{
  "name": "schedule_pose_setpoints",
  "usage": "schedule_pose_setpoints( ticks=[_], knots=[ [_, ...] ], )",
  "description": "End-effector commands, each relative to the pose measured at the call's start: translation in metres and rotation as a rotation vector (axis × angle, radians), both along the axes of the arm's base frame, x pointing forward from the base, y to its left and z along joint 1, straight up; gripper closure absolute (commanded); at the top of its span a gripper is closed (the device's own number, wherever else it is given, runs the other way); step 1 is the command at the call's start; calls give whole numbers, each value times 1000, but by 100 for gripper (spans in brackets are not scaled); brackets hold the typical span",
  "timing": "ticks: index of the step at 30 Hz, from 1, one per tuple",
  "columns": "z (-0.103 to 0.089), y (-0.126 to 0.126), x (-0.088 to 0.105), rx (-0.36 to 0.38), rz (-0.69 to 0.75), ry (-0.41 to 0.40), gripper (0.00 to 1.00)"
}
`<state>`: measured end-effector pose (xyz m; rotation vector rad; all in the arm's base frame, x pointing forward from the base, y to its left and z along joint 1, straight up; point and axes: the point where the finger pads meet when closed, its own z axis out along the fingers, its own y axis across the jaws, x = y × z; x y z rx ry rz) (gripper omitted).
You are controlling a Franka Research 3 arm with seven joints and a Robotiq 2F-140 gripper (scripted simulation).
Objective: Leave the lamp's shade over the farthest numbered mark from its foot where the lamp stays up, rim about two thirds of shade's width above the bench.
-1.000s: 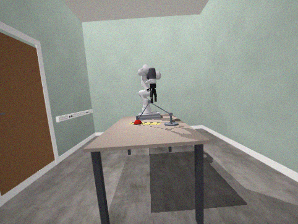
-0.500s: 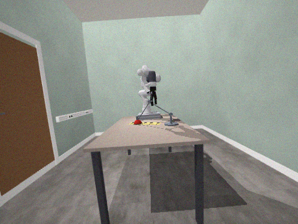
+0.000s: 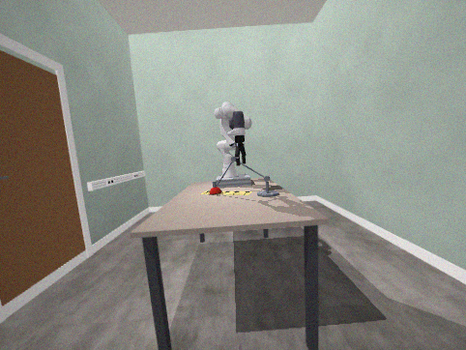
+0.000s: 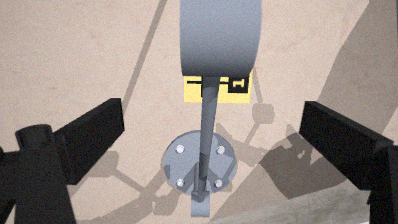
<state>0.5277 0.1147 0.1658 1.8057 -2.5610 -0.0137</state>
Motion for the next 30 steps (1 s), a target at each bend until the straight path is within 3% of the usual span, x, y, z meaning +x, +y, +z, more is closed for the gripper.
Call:
schedule_pose_setpoints(
  ticks=[1, 30],
  knots=[
    [0, 0, 4, -3, -12, -11, 90],
    [0, 0, 1, 0, -5, -4, 90]
  ],
)
